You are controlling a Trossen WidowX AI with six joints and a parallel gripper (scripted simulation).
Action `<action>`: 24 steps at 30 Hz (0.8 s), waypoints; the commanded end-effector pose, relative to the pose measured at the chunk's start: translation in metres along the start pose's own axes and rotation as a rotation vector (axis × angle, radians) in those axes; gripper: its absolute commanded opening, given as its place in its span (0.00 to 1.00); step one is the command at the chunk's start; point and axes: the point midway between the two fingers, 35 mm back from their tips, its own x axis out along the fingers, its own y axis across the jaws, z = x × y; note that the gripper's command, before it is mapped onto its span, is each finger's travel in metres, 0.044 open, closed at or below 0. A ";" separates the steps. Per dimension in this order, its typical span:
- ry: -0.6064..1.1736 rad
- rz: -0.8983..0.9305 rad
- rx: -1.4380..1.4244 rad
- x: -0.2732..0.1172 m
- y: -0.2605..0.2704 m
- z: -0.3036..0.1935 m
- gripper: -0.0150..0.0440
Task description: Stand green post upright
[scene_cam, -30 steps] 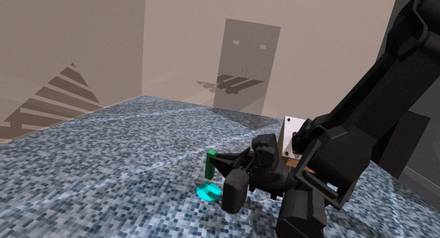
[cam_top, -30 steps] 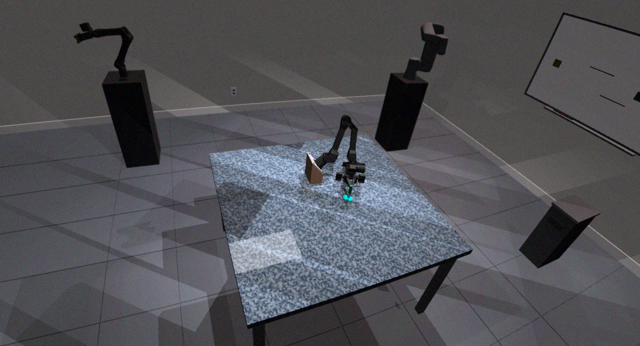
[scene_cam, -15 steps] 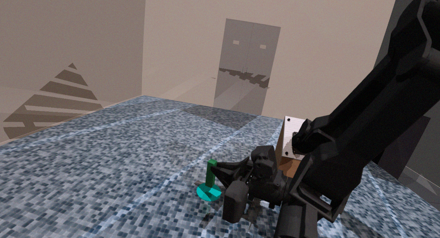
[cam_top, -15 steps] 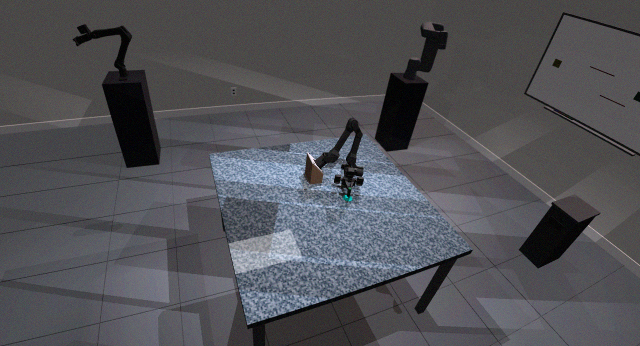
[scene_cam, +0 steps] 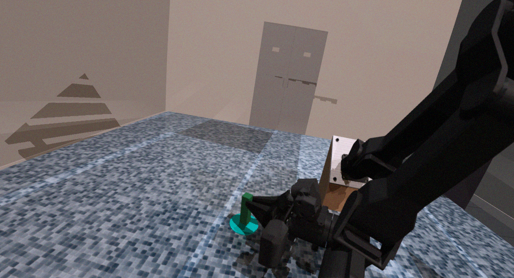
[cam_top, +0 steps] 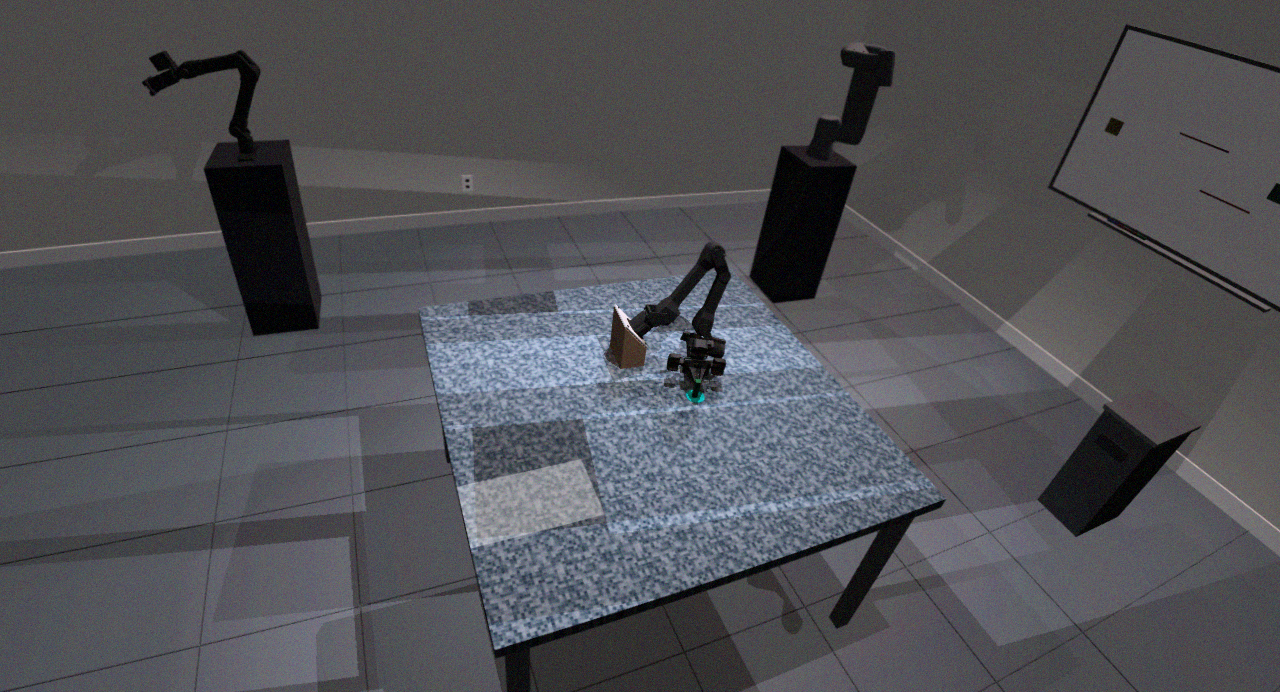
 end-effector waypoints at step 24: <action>0.001 -0.003 0.014 0.000 0.006 0.018 0.93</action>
